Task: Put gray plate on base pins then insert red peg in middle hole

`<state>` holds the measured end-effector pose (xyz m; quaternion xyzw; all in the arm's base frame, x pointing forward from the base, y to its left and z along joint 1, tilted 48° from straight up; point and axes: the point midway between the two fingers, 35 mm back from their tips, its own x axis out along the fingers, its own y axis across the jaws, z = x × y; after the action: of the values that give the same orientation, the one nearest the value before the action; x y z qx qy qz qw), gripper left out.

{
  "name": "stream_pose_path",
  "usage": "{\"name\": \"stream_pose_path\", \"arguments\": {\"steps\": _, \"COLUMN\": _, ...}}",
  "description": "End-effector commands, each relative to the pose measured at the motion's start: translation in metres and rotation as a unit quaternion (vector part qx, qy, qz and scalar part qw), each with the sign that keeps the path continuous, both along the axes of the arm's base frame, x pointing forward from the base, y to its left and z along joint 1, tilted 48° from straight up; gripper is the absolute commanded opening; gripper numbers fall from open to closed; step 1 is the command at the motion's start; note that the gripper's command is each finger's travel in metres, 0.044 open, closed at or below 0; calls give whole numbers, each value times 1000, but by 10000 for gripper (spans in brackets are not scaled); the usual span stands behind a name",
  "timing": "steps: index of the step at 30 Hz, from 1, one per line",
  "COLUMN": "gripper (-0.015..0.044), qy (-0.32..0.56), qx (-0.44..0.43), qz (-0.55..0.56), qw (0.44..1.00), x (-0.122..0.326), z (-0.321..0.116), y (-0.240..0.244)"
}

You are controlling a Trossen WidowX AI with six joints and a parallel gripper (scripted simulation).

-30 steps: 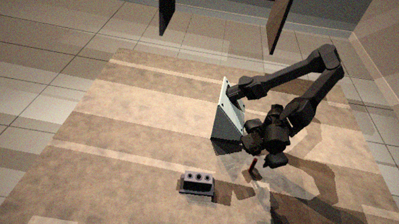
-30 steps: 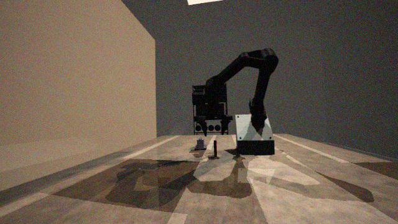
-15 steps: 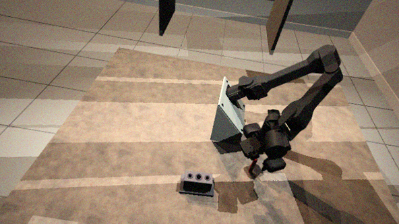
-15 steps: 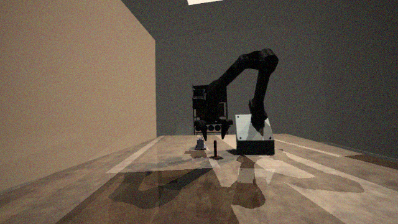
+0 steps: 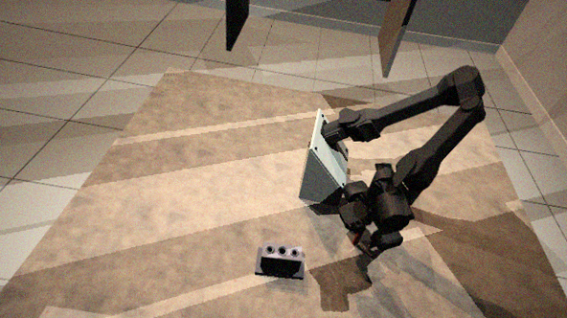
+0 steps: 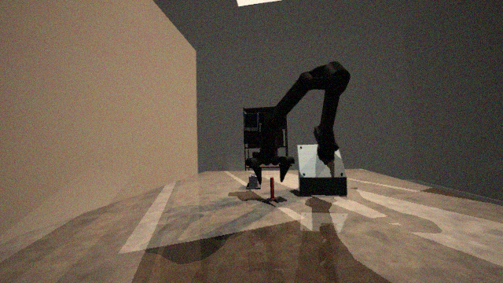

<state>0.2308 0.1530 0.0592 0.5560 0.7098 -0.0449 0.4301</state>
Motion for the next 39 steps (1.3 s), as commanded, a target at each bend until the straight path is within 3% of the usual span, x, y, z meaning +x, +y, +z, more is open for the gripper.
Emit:
{"name": "stream_pose_path", "arguments": {"steps": 1, "gripper": 440, "qy": 6, "qx": -3, "qz": -1, "qw": 1000, "x": -2, "z": -7, "y": 4}}
{"name": "stream_pose_path", "arguments": {"steps": 9, "gripper": 440, "qy": 6, "qx": -1, "qz": -1, "qw": 1000, "x": -4, "z": -13, "y": 12}}
{"name": "stream_pose_path", "arguments": {"steps": 25, "gripper": 20, "qy": 6, "qx": -1, "qz": -1, "qw": 1000, "x": -4, "z": -13, "y": 12}}
{"name": "stream_pose_path", "arguments": {"steps": 39, "gripper": 0, "qy": 6, "qx": -3, "qz": -1, "qw": 1000, "x": -2, "z": -11, "y": 8}}
